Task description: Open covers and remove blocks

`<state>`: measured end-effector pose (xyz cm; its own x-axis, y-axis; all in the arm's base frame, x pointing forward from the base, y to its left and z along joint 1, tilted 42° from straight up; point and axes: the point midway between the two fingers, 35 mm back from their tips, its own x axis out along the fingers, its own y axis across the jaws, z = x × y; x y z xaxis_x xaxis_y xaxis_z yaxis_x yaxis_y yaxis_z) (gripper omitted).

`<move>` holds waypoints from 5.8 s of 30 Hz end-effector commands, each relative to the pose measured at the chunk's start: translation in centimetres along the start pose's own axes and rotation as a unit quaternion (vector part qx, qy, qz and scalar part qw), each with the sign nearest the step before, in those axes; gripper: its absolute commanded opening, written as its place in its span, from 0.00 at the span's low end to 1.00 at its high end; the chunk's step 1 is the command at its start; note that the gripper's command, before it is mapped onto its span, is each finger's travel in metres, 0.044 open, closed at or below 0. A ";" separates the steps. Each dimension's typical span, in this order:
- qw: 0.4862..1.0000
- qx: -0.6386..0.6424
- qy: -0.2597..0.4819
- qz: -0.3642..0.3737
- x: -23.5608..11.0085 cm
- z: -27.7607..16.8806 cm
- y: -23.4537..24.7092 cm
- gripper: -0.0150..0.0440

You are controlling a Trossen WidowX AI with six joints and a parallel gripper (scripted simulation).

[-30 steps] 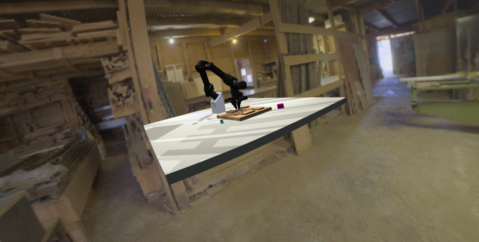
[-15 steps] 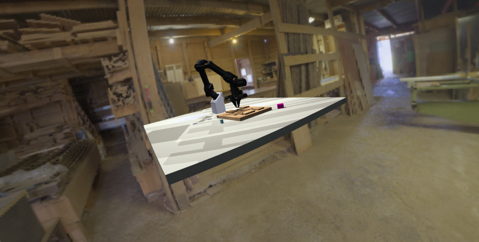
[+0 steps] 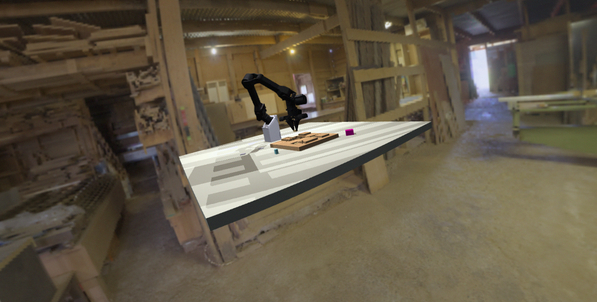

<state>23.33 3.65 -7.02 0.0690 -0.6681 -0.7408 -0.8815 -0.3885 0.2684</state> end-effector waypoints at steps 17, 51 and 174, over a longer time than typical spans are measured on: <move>1.000 0.003 -0.003 -0.003 -4.6 0.2 -0.3 0.39; 1.000 0.004 -0.009 -0.008 -5.9 10.2 -9.0 0.39; 1.000 0.006 -0.008 -0.007 -1.6 16.2 -11.5 1.00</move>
<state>25.80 18.76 -19.68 0.0760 -0.6565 -0.7505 -0.8834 -0.3934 0.2547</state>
